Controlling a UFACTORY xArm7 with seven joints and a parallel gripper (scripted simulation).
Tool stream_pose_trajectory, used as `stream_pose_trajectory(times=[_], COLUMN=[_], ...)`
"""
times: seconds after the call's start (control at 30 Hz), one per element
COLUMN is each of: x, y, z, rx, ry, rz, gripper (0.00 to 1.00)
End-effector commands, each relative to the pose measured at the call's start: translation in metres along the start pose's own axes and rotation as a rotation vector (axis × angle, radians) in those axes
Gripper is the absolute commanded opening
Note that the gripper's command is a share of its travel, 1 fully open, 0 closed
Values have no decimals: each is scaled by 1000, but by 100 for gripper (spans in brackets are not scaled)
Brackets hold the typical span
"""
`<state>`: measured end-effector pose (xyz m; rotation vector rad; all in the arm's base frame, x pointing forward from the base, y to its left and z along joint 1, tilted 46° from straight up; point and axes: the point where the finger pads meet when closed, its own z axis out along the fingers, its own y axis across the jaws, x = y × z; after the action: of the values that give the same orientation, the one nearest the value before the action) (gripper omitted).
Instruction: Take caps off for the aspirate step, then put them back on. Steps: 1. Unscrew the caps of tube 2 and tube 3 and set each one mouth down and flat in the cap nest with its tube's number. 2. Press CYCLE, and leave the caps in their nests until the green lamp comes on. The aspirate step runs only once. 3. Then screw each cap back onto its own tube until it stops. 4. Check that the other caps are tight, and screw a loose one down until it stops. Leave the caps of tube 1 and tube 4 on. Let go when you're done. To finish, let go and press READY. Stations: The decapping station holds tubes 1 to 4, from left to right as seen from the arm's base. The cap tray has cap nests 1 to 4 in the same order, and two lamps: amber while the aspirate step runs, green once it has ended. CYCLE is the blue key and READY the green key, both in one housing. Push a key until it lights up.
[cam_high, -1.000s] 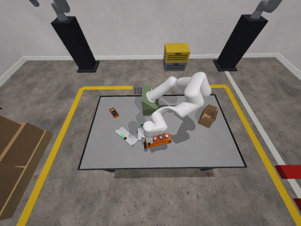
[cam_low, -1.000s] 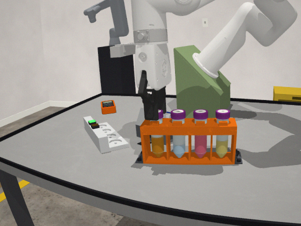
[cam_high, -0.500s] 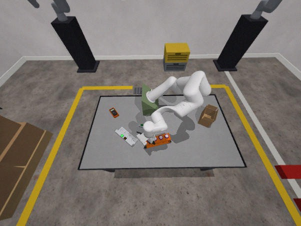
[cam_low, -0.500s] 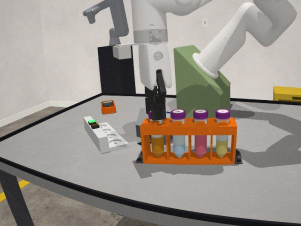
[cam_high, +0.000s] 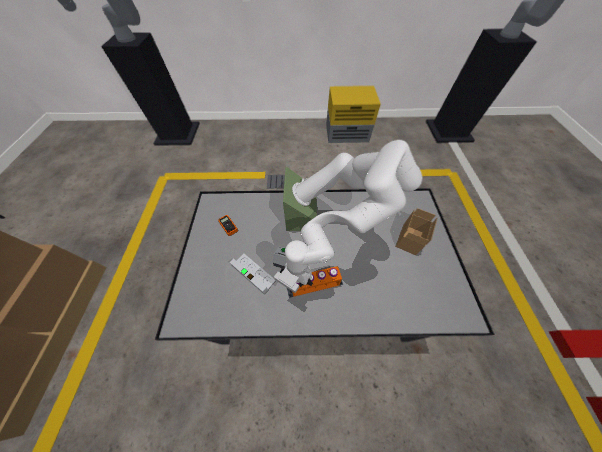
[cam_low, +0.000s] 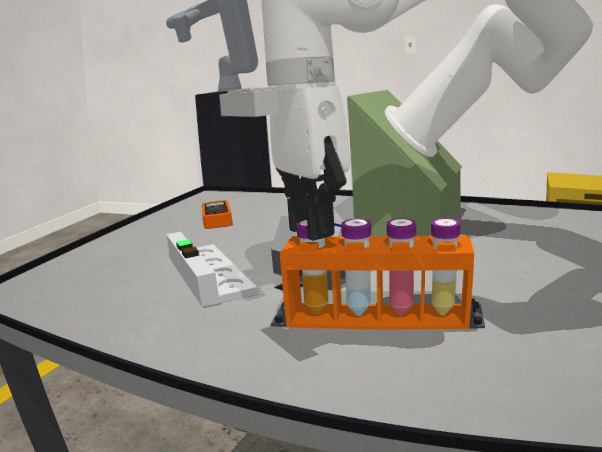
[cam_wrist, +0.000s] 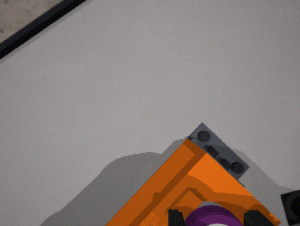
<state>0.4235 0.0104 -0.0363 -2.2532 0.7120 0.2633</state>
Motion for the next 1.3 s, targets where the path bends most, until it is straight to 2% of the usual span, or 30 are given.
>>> stream_pose_trajectory(times=[0.0, 0.27, 0.53, 0.6, 1.1, 1.17, 1.27], x=[2, 2, 2, 2, 2, 2, 2], y=[0, 0, 0, 0, 0, 0, 0], z=[-2, -2, -2, -2, -2, -2, -1], rx=[1, 1, 2, 2, 6, 6, 5], ry=[6, 6, 6, 6, 5, 5, 4], rz=[-1, -1, 399, 399, 1120, 1120, 1291], gripper=[0, 0, 0, 0, 0, 0, 0])
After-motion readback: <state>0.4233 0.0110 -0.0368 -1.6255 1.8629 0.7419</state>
